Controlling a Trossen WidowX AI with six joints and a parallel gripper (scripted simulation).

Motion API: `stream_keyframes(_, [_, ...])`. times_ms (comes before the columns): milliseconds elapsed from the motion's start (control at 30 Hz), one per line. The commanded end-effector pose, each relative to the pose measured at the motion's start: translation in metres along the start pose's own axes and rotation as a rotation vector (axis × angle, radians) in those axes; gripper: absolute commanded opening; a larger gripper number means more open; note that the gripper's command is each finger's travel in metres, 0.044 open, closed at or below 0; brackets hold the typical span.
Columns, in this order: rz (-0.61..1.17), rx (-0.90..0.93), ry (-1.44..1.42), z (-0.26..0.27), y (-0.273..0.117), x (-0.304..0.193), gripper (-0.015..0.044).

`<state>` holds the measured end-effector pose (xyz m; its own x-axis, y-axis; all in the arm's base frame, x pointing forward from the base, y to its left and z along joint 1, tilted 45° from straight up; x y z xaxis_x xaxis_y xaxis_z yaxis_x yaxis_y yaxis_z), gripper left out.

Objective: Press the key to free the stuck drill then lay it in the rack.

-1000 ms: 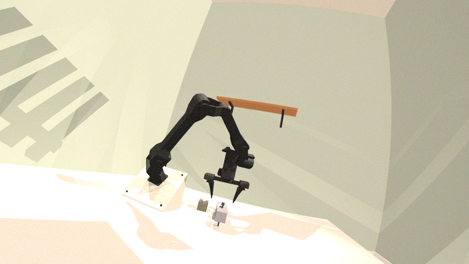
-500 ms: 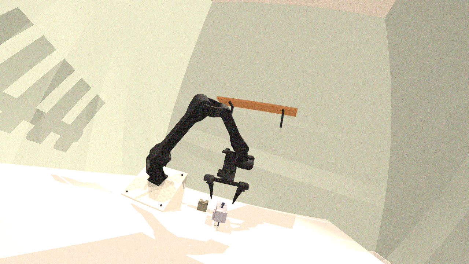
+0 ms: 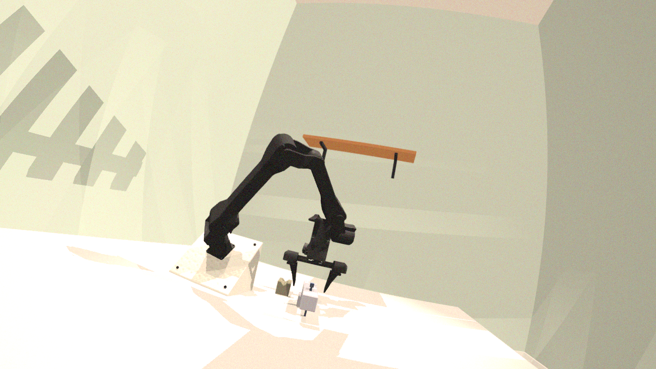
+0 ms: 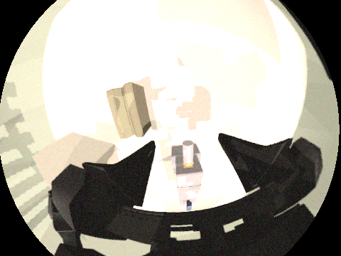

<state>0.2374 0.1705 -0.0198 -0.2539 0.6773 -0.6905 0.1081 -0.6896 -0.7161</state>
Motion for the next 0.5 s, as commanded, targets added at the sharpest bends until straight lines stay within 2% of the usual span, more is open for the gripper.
stream_keyframes(0, [0.005, -0.003, -0.008, 0.000, 0.007, -0.002, 0.0440])
stream_keyframes(433, [0.008, -0.002, -0.007, 0.001, 0.025, -0.007, 0.0440])
stream_keyframes(467, [0.003, 0.001, 0.001, 0.000, 0.021, -0.006, 0.0414])
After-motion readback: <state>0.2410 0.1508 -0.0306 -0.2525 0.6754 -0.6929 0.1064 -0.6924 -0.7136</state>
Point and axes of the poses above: the point midway between the two fingers, 35 mm back from their tips, its own y axis out along the fingers, its own z axis across the jaws, x = y × z, the point moved 10 cm from there along -y, back along the fingers, and after that the axes turned 5 degrees about y, right-handed, at the moved point
